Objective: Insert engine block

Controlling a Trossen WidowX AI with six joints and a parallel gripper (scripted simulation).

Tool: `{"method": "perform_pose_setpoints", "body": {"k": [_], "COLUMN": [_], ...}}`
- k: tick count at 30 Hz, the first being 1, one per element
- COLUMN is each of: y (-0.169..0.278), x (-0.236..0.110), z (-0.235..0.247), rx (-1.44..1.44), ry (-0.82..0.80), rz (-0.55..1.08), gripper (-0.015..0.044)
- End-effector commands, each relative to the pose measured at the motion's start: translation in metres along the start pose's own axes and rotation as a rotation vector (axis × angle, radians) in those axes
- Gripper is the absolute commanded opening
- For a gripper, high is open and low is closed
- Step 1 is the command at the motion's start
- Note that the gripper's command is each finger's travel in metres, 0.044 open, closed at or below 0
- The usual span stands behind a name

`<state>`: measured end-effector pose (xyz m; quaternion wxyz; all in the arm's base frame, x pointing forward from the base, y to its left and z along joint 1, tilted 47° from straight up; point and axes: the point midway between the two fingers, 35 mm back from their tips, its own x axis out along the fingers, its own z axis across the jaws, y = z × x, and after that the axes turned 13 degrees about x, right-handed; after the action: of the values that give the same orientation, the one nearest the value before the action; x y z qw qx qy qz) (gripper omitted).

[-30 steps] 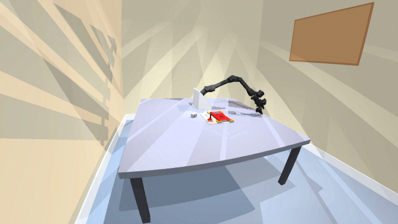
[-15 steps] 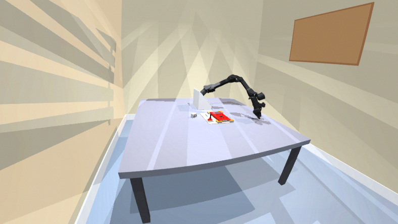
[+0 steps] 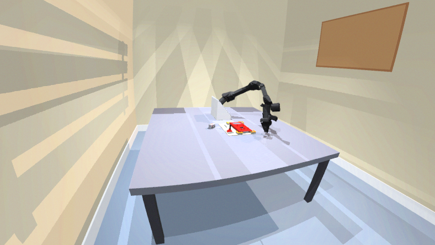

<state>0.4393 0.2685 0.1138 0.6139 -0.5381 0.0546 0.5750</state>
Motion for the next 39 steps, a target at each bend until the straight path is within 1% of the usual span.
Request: {"method": "perform_pose_setpoints", "body": {"k": [1, 7, 13, 19, 25, 27, 32, 33, 36, 39], "y": [0.030, 0.078, 0.154, 0.240, 0.324, 0.341, 0.347, 0.348, 0.357, 0.358], "x": [0.004, -0.007, -0.034, -0.069, -0.106, -0.114, -0.116, -0.113, -0.086, -0.084], "z": [-0.041, -0.108, -0.180, -0.222, -0.229, -0.227, -0.227, -0.226, -0.218, -0.217], "rx": [-0.008, -0.017, 0.019, 0.077, 0.148, 0.162, 0.165, 0.166, 0.166, 0.166], "ry": [0.025, 0.054, 0.035, -0.057, -0.210, -0.242, -0.251, -0.251, -0.252, -0.252], "rz": [0.078, 0.182, 0.304, 0.378, 0.357, 0.339, 0.334, 0.334, 0.333, 0.333], "gripper": [0.0440, 0.0440, 0.0440, 0.0440, 0.0440, 0.0440, 0.0440, 0.0440, 0.0440, 0.0440]}}
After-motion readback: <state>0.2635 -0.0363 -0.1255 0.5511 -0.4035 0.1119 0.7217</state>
